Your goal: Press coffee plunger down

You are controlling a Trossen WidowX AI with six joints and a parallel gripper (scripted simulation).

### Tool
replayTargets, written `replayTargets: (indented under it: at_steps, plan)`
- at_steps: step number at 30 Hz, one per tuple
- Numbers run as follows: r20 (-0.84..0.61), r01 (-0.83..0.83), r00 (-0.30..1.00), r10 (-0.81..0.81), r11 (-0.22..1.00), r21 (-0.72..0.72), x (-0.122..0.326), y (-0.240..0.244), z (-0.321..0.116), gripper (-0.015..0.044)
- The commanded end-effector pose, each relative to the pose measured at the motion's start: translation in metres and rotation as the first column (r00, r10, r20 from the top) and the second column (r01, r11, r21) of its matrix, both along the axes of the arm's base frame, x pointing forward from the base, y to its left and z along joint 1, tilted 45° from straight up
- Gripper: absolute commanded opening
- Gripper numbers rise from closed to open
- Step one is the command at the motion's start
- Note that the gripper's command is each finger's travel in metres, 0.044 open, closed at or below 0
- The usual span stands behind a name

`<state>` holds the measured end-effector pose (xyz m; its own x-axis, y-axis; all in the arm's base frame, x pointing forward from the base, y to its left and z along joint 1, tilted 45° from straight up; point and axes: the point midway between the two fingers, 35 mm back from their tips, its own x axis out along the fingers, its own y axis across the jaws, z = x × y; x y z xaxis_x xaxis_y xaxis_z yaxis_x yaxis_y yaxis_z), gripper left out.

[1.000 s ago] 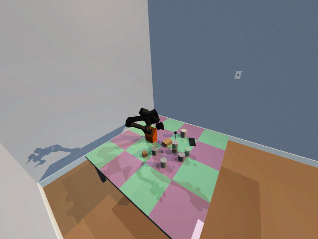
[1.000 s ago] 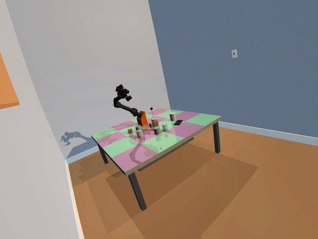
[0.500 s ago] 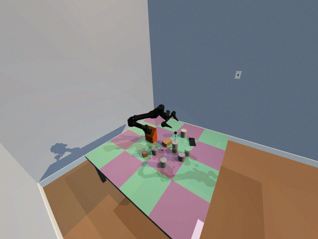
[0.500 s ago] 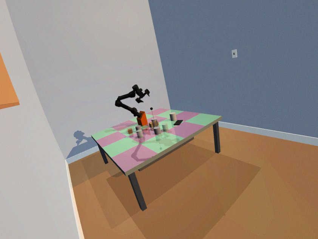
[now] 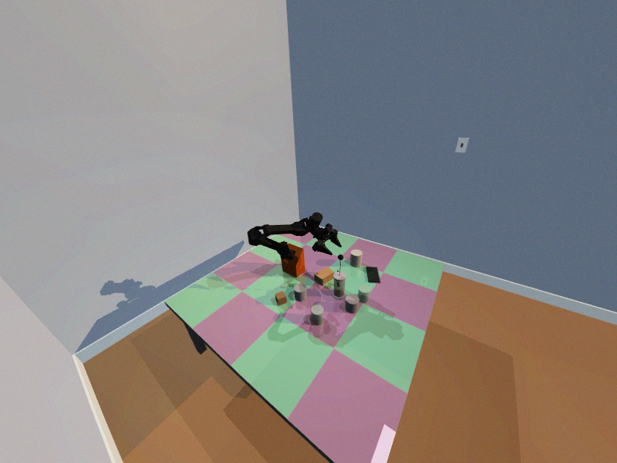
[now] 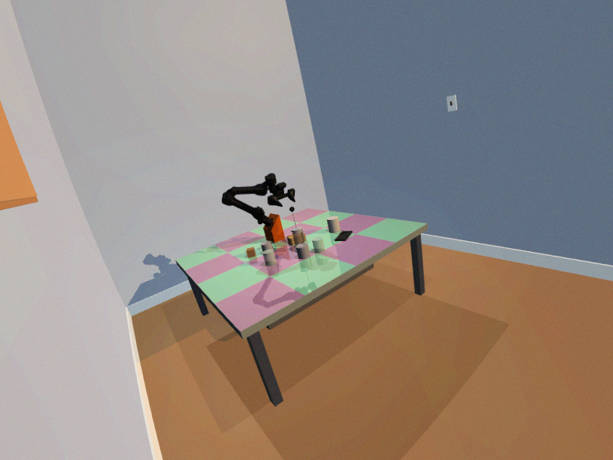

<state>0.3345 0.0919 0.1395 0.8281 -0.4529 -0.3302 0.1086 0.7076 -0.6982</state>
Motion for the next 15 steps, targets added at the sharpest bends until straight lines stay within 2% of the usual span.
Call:
replayTargets:
  at_steps: [1,15]
  plan:
    - [0.001,-0.005,1.000,0.005,1.000,-0.002,-0.003,-0.008,-0.007,0.0440]
    - [0.000,-0.004,1.000,0.004,1.000,0.000,0.012,-0.015,-0.013,0.0440]
